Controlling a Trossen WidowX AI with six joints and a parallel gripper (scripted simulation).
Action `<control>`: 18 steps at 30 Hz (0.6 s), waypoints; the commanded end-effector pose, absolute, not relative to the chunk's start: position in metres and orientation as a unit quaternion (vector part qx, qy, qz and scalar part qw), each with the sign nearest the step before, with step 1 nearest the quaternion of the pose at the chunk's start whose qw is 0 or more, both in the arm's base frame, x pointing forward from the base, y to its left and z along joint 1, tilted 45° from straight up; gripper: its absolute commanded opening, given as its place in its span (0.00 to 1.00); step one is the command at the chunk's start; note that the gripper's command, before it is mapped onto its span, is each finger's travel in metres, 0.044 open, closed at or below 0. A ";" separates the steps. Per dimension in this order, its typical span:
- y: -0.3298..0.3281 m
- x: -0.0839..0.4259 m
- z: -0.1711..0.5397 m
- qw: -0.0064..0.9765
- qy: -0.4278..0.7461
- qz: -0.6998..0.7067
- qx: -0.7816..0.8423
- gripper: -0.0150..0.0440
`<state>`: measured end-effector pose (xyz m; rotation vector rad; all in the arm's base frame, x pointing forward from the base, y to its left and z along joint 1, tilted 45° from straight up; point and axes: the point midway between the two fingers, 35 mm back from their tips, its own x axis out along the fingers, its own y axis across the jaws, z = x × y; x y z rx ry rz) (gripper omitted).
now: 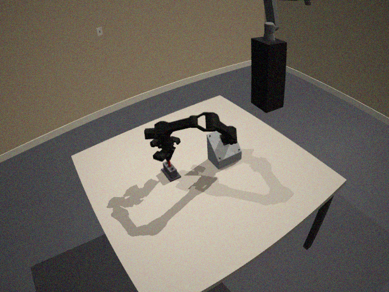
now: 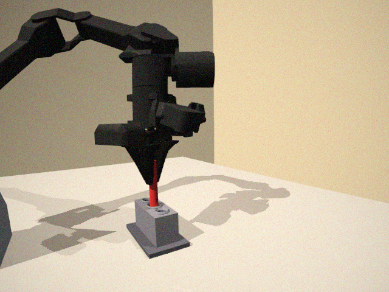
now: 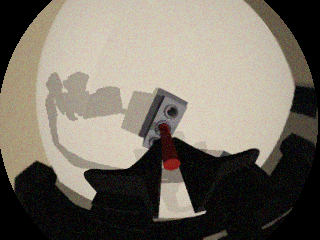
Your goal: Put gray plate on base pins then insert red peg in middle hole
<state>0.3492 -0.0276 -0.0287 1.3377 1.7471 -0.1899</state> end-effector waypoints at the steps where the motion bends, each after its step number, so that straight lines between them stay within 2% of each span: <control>1: -0.027 0.350 -0.029 0.451 0.706 -0.076 0.541 0.25; 14: -0.026 0.349 -0.029 0.450 0.707 -0.076 0.539 0.25; 18: -0.026 0.349 -0.029 0.450 0.707 -0.076 0.539 0.43</control>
